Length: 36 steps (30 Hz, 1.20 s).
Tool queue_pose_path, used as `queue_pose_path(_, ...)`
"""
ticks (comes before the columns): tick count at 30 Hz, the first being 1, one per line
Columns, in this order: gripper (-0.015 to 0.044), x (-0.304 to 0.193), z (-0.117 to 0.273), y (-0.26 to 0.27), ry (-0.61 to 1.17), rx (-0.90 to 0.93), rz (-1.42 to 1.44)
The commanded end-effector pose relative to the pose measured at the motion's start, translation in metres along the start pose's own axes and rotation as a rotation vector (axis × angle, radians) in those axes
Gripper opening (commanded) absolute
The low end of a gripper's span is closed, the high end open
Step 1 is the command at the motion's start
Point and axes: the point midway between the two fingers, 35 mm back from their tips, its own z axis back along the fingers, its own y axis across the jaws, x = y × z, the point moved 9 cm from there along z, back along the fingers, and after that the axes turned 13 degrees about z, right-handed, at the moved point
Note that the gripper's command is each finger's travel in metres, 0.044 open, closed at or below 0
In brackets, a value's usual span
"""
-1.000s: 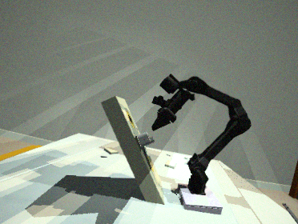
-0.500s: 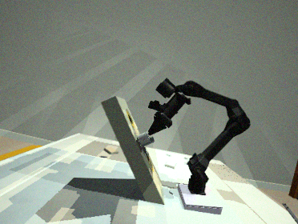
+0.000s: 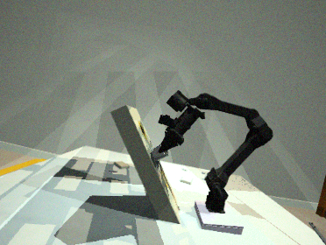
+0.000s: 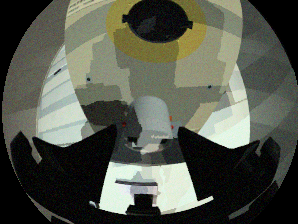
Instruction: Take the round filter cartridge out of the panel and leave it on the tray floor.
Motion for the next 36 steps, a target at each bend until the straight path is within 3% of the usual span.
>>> queue_pose_path(1, 0.0305, -0.001, -0.005, 0.0, 0.007, -0.001, -0.005)
queue_pose_path(20, 0.0185, 0.0, -0.001, 0.0, 0.0, 0.0, 0.0)
queue_pose_path(27, 0.0001, 0.008, 0.003, -0.002, 0.0, -0.001, 0.0)
queue_pose_path(36, 0.0, 0.022, 0.01, -0.005, 0.0, -0.002, 0.0)
